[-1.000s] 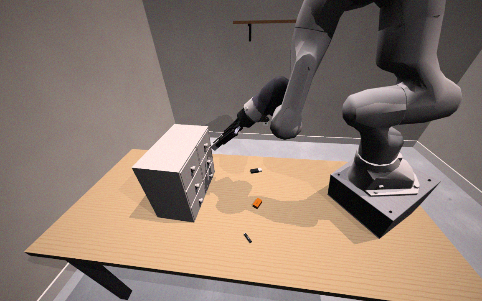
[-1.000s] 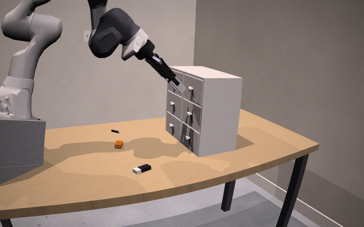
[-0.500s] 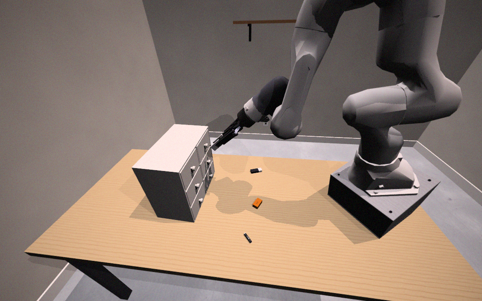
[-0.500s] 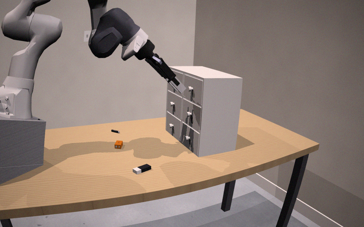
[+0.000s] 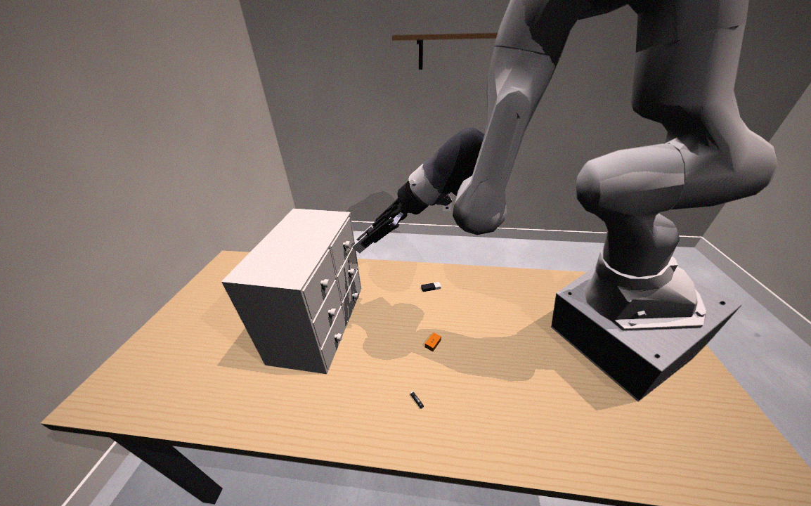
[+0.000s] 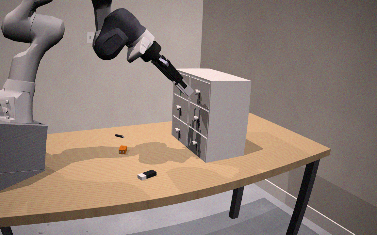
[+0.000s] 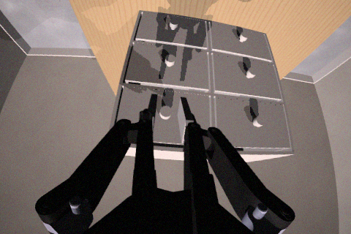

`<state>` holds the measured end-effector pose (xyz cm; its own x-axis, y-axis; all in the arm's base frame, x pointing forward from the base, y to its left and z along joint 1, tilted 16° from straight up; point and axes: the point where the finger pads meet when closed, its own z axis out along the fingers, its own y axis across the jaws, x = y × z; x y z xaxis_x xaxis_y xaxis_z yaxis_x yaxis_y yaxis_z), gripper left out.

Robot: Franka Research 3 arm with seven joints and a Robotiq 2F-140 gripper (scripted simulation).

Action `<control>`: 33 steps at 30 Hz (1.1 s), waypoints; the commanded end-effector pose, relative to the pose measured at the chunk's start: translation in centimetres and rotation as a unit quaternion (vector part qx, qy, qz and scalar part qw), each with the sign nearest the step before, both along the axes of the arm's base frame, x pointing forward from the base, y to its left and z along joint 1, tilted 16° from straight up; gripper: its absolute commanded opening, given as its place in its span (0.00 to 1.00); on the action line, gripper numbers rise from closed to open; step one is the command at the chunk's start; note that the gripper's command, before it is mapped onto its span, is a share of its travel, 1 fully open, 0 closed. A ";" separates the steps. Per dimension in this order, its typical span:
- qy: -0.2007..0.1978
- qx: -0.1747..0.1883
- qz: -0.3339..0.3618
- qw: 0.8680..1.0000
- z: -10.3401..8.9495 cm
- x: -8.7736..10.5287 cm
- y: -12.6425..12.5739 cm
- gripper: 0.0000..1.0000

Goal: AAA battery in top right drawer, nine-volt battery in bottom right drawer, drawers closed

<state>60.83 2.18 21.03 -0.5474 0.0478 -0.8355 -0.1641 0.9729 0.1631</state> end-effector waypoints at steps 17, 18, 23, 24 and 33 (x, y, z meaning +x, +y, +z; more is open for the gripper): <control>0.001 0.000 0.000 1.000 0.5 2.6 0.3 0.20; 0.001 0.000 0.000 1.000 0.5 2.7 0.3 0.20; 0.001 0.000 0.000 1.000 0.6 2.9 0.3 0.20; 0.001 0.000 0.000 1.000 0.6 2.9 0.3 0.20; 0.001 0.000 0.000 1.000 0.6 3.0 0.3 0.20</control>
